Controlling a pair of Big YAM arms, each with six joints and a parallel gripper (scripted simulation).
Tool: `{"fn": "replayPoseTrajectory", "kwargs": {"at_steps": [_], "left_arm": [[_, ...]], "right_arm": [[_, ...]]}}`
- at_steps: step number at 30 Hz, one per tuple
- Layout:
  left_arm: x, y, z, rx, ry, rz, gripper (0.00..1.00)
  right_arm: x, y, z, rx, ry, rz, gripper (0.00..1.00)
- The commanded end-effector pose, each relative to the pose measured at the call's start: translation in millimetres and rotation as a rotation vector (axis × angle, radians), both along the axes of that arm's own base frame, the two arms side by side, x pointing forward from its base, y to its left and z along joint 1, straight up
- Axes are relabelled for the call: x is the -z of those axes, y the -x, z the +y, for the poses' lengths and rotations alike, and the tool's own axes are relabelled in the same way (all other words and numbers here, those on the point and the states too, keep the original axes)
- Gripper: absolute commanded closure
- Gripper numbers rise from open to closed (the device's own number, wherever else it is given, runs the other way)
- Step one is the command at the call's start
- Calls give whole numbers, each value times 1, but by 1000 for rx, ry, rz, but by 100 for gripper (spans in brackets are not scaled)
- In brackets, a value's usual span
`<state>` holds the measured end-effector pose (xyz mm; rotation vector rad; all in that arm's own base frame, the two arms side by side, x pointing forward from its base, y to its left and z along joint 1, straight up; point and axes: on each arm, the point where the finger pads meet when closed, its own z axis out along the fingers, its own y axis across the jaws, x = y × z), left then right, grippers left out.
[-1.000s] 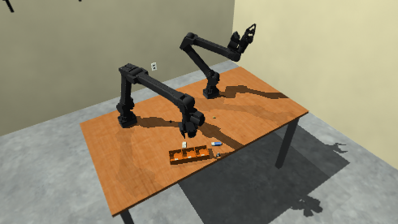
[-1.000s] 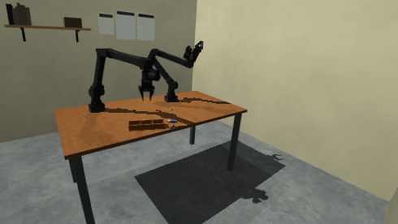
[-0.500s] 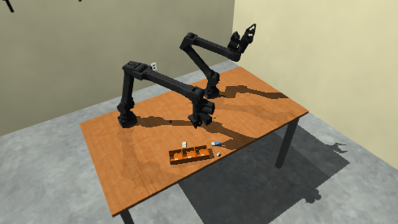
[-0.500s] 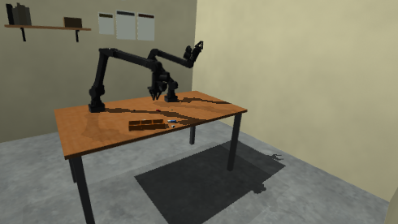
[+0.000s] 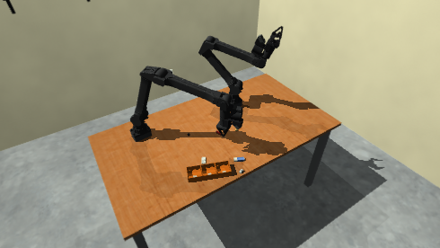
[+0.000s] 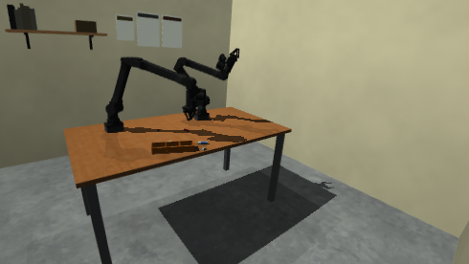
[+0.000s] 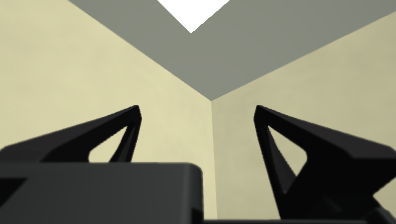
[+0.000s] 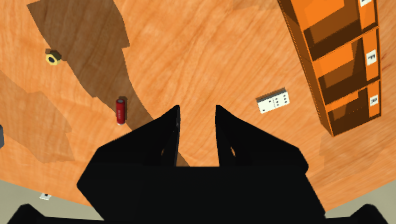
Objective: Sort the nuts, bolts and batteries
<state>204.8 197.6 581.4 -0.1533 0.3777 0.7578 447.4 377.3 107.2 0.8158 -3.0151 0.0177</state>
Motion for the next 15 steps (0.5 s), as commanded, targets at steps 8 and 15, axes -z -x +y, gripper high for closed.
{"fn": "replayPoseTrajectory", "kwargs": {"at_steps": [8, 15], "left_arm": [[-5, 10, -4, -17, -23, -23, 0], [-5, 10, -4, -17, -23, -23, 0]], "right_arm": [[7, 25, 86, -345, -22, -21, 70], [21, 47, 120, -478, -56, -54, 70]]}}
